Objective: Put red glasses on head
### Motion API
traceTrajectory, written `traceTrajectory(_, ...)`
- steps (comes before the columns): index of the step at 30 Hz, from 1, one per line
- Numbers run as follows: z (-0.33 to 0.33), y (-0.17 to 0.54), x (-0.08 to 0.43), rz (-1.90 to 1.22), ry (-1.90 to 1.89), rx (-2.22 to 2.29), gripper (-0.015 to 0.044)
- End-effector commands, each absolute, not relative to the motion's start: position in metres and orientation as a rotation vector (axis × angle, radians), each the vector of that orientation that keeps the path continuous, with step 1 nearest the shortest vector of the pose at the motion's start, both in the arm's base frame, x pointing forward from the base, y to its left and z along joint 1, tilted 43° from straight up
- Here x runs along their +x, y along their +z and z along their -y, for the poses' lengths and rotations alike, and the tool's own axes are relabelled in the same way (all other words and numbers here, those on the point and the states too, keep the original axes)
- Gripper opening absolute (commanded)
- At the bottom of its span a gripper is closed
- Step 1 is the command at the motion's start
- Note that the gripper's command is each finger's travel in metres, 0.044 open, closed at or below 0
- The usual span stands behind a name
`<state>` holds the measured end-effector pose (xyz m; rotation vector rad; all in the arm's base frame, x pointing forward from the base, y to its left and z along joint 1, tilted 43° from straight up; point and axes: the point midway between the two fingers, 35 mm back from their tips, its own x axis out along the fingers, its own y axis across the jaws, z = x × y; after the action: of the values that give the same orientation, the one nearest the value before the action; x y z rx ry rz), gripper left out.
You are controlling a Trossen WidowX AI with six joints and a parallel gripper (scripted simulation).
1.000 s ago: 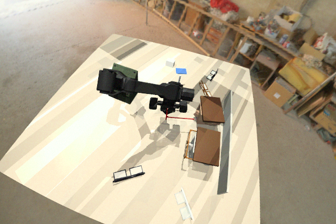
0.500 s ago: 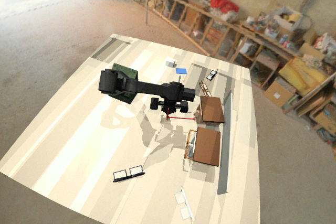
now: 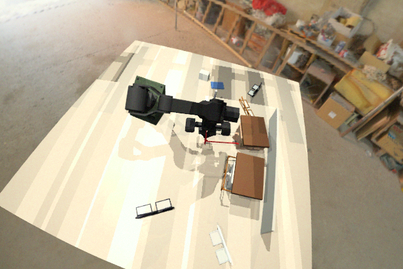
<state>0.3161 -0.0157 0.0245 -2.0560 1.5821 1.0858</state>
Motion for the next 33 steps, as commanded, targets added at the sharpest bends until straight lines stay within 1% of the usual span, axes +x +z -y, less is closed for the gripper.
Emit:
traceTrajectory(1, 0.014, 0.021, 0.322, -1.593, 1.091, -2.056, 0.0)
traceTrajectory(33, 0.0, 0.013, 0.363, -1.584, 1.101, -2.043, 0.0)
